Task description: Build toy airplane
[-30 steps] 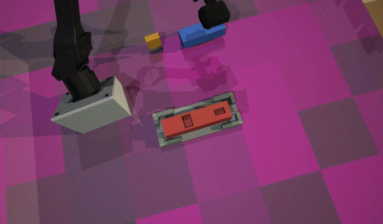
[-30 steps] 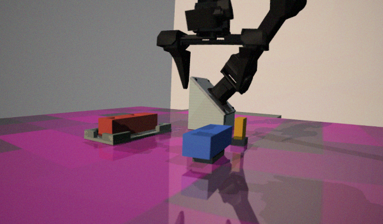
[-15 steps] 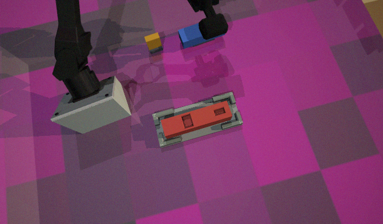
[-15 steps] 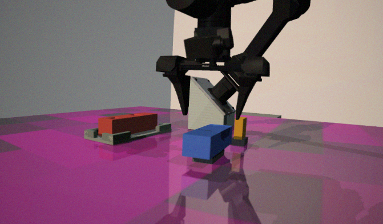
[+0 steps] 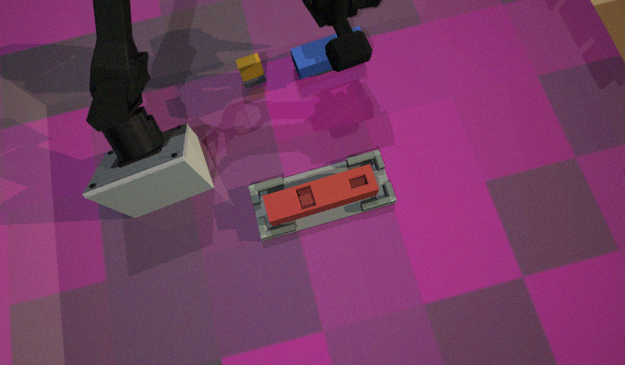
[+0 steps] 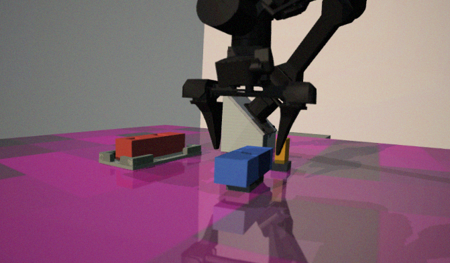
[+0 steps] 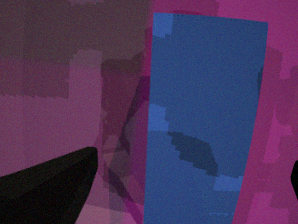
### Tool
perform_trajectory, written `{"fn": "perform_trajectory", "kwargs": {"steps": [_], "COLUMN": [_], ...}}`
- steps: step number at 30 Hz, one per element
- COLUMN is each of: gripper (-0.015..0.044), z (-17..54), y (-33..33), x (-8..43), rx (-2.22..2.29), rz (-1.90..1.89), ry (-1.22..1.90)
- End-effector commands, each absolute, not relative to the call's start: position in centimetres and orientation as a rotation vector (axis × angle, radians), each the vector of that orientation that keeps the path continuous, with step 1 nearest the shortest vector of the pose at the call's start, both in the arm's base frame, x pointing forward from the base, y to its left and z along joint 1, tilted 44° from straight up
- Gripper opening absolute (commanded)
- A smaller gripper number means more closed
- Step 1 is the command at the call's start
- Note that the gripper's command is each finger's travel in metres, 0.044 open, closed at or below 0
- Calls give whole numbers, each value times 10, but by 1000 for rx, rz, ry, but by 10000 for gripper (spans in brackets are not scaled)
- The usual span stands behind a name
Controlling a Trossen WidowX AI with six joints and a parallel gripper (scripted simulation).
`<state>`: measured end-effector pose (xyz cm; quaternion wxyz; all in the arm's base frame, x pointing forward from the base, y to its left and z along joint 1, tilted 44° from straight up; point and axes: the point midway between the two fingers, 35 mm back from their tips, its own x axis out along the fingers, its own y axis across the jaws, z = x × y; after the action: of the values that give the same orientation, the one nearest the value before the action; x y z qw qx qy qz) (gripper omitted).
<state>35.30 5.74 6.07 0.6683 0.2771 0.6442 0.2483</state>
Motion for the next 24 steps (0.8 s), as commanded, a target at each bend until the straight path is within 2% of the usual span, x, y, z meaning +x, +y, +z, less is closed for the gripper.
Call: {"fn": "perform_trajectory", "kwargs": {"steps": [1, 13, 22, 24], "gripper": [440, 440, 204, 190], "z": [54, 42, 42, 42], "y": [64, 76, 76, 76], "x": [350, 350, 350, 350], "rx": [632, 633, 633, 633], "rz": [563, 564, 564, 564], "ry": [1465, 1464, 1464, 1464]}}
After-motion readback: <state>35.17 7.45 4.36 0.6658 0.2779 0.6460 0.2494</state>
